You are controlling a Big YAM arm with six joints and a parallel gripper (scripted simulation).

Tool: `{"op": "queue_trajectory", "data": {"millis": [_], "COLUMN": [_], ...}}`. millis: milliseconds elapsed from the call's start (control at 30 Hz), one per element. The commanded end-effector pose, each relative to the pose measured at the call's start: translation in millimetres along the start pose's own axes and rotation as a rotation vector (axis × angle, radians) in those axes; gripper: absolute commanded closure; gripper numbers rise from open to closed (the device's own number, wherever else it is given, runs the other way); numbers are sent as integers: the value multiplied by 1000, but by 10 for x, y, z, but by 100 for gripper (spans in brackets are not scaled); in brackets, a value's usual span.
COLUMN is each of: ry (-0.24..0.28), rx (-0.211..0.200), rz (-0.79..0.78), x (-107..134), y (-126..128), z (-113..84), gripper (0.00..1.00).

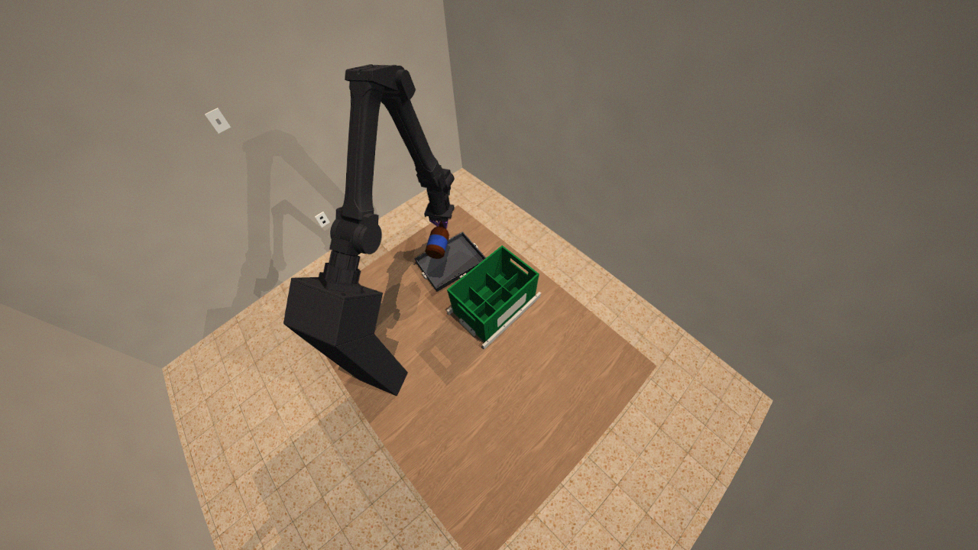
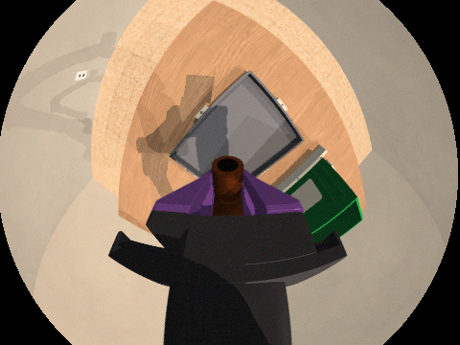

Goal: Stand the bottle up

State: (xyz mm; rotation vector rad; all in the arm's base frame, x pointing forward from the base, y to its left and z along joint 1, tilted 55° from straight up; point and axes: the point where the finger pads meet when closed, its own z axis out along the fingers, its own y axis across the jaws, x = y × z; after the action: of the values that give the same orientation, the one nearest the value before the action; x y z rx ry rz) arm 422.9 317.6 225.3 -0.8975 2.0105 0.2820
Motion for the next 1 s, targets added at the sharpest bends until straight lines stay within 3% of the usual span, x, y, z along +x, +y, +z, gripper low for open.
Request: {"op": "queue_trajectory", "data": {"millis": [0, 967], "ry": [-11, -11], "rx": [8, 8], "rz": [14, 72], "x": [-14, -14], "y": [-42, -41], "z": [-144, -144], "gripper": [100, 100]}}
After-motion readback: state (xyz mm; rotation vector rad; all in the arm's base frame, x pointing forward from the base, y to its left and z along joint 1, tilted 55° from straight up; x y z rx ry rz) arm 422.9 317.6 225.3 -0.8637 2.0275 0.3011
